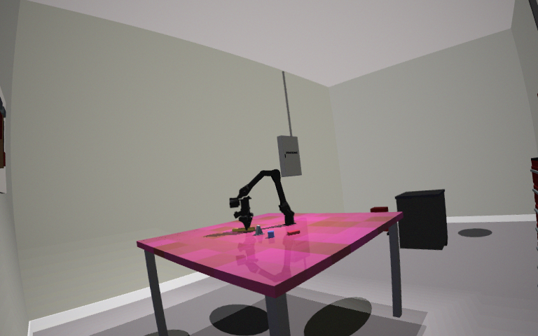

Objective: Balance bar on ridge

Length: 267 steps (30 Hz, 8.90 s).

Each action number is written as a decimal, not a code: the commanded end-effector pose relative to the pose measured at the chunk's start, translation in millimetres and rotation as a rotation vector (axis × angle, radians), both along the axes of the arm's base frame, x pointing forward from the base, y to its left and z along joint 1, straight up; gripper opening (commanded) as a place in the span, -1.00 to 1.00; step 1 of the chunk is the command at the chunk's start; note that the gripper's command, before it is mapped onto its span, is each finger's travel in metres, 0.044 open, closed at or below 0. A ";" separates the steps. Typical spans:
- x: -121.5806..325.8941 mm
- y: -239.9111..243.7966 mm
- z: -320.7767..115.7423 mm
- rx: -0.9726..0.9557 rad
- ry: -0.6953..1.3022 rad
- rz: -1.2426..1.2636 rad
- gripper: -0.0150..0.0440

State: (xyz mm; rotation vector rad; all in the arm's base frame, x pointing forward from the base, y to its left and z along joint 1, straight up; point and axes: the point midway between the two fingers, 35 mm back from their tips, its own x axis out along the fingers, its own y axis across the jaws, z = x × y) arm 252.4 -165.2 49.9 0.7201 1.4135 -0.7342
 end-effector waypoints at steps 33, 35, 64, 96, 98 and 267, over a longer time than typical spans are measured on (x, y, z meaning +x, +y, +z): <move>2.4 -1.3 22.6 0.002 0.000 0.001 -0.49; 2.7 -1.4 27.7 0.002 0.000 0.001 -0.49; -2.0 2.4 102.0 0.005 -0.002 0.004 -0.49; 43.7 111.6 103.8 0.006 -0.002 0.363 -0.49; 44.9 119.4 103.9 0.006 -0.002 0.387 -0.49; 40.9 198.2 52.9 0.007 0.000 0.659 -0.49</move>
